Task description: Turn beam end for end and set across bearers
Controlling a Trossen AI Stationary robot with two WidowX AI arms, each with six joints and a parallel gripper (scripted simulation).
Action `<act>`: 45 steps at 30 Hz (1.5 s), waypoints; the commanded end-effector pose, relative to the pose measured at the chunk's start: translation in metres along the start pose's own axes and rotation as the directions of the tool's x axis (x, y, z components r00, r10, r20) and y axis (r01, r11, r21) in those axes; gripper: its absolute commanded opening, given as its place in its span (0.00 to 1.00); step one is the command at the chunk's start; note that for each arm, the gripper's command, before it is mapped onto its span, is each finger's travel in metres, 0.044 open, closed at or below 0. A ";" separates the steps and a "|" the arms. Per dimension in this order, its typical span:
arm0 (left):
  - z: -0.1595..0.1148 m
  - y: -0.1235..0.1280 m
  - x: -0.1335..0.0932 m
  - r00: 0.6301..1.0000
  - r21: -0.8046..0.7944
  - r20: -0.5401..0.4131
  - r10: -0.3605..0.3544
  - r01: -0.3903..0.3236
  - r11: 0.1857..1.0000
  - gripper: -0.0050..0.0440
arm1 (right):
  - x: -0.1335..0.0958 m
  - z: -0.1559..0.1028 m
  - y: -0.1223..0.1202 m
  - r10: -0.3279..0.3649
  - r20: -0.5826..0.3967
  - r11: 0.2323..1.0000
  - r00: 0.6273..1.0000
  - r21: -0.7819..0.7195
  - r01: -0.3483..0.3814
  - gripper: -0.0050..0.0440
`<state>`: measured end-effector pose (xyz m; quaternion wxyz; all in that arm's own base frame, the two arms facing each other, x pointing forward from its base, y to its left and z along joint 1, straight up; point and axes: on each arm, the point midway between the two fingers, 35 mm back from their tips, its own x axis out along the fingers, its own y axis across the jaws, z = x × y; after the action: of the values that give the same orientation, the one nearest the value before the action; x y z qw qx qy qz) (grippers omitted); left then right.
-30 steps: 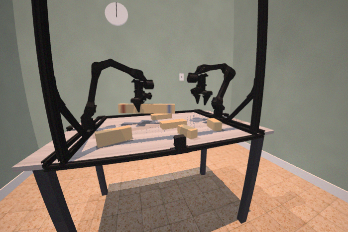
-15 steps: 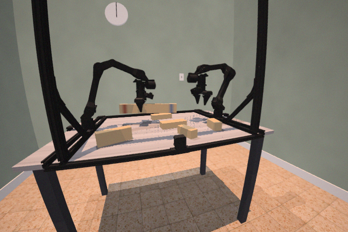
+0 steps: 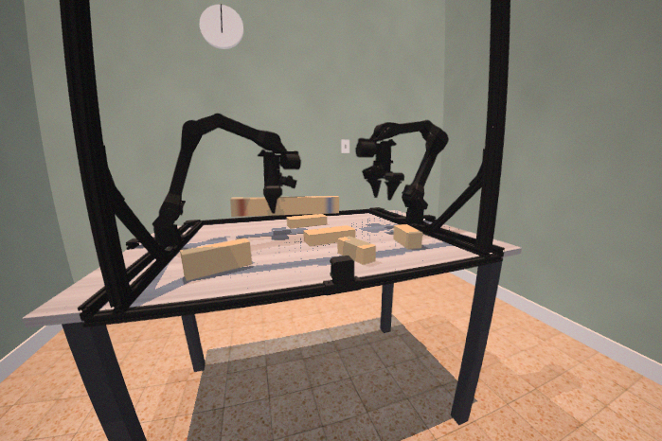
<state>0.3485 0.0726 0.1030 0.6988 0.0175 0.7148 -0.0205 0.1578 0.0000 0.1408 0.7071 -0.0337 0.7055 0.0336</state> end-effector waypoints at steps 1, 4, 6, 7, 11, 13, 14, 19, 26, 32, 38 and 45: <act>0.010 -0.001 -0.006 1.000 -0.030 0.023 0.005 -0.004 1.000 0.10 | 0.000 0.000 0.000 0.000 -0.002 1.000 1.000 -0.003 0.000 1.00; 0.014 -0.002 -0.006 1.000 -0.048 0.023 0.005 -0.004 0.999 0.10 | 0.000 0.000 0.000 0.000 -0.002 1.000 1.000 -0.003 0.000 1.00; 0.014 -0.002 -0.006 1.000 -0.048 0.023 0.005 -0.004 0.999 0.10 | 0.000 0.000 0.000 0.000 -0.002 1.000 1.000 -0.003 0.000 1.00; 0.015 -0.002 -0.006 1.000 -0.053 0.023 0.005 -0.004 0.999 0.10 | 0.000 0.000 0.000 0.000 -0.002 1.000 1.000 -0.003 0.000 1.00; 0.019 -0.003 -0.006 1.000 -0.072 0.023 0.005 -0.003 0.997 0.10 | 0.000 0.000 0.000 0.000 -0.002 1.000 1.000 -0.003 0.000 1.00; 0.022 -0.004 -0.006 1.000 -0.080 0.023 0.005 -0.003 0.997 0.10 | 0.000 0.000 0.000 0.000 -0.002 1.000 1.000 -0.003 0.000 1.00; 0.023 -0.004 -0.006 1.000 -0.084 0.023 0.005 -0.003 0.996 0.10 | 0.000 0.000 0.000 0.000 -0.002 1.000 1.000 -0.003 0.000 1.00; 0.028 -0.005 -0.006 1.000 -0.102 0.023 0.005 -0.003 0.995 0.10 | 0.000 0.000 0.000 0.000 -0.002 1.000 1.000 -0.003 0.000 1.00; 0.034 -0.007 -0.006 1.000 -0.117 0.023 0.005 -0.002 0.993 0.10 | 0.000 0.000 0.000 0.000 -0.002 1.000 1.000 -0.003 0.000 1.00; 0.040 -0.008 -0.006 1.000 -0.130 0.023 0.005 -0.002 0.991 0.10 | 0.000 0.000 0.000 0.000 -0.002 1.000 1.000 -0.003 0.000 1.00; 0.046 -0.010 -0.006 1.000 -0.141 0.023 0.005 -0.002 0.990 0.10 | 0.000 0.000 0.000 0.000 -0.002 1.000 1.000 -0.003 0.000 1.00; 0.051 -0.011 -0.006 1.000 -0.147 0.023 0.005 -0.001 0.989 0.10 | 0.000 0.000 0.000 0.000 -0.002 1.000 1.000 -0.003 0.000 1.00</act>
<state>0.3907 0.0592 0.1020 0.6984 -0.0309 0.7144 0.0300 0.1578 0.0000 0.1408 0.7071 -0.0337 0.7055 0.0336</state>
